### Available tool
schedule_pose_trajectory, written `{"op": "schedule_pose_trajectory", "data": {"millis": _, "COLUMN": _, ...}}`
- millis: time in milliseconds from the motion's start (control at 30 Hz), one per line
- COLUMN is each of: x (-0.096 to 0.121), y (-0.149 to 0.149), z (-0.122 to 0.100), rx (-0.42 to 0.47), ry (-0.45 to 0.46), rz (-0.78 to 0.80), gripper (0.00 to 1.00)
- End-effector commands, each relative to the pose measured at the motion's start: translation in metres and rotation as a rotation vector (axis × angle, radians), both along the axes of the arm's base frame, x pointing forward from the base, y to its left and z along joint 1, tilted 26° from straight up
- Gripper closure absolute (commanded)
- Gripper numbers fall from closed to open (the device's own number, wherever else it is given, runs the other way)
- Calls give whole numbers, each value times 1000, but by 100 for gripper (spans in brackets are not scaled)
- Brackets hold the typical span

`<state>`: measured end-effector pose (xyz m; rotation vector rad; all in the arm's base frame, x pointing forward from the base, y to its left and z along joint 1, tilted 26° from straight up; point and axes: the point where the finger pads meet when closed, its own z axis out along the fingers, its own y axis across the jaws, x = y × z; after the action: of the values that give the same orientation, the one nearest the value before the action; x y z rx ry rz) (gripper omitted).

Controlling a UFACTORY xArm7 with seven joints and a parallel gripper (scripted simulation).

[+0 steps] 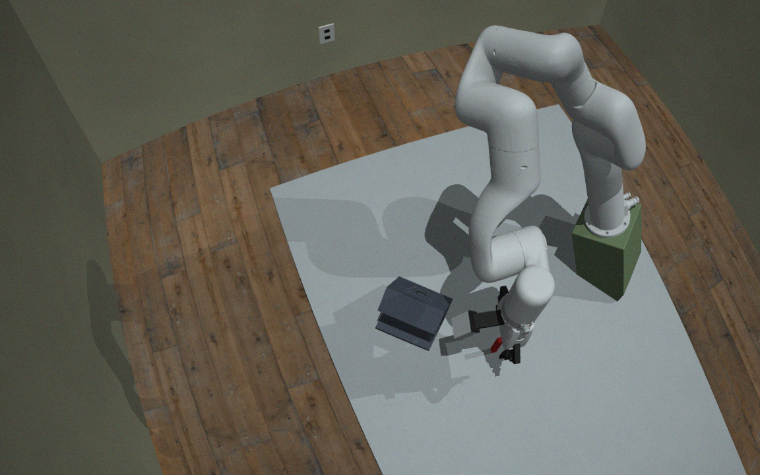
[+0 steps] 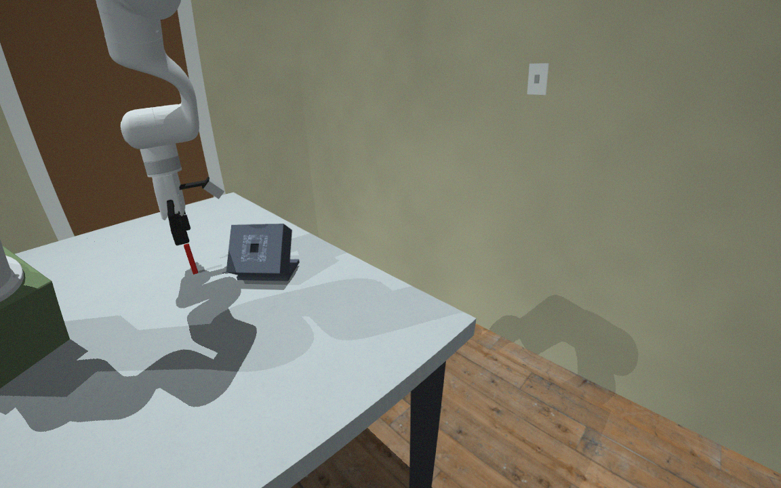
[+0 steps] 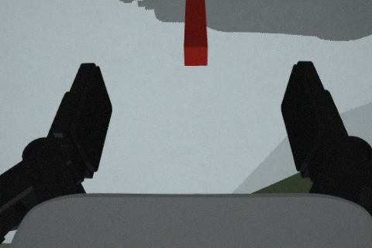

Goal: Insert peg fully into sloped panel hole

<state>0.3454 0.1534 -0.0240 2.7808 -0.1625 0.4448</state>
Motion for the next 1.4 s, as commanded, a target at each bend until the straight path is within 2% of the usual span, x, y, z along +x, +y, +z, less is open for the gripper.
{"op": "schedule_pose_trajectory", "data": {"millis": 0, "x": 2, "y": -1, "z": -5, "rx": 2, "ry": -2, "rz": 2, "gripper": 0}}
{"op": "schedule_pose_trajectory", "data": {"millis": 800, "x": 11, "y": -11, "z": -33, "rx": 2, "ry": -2, "rz": 2, "gripper": 0}}
{"op": "schedule_pose_trajectory", "data": {"millis": 867, "x": 10, "y": -10, "z": -31, "rx": 2, "ry": -1, "rz": 2, "gripper": 15}}
{"op": "schedule_pose_trajectory", "data": {"millis": 933, "x": 10, "y": -10, "z": -31, "rx": 2, "ry": -1, "rz": 2, "gripper": 15}}
{"op": "schedule_pose_trajectory", "data": {"millis": 1300, "x": 10, "y": -10, "z": -31, "rx": 2, "ry": -1, "rz": 2, "gripper": 98}}
{"op": "schedule_pose_trajectory", "data": {"millis": 1367, "x": 10, "y": -10, "z": -31, "rx": 2, "ry": -1, "rz": 2, "gripper": 100}}
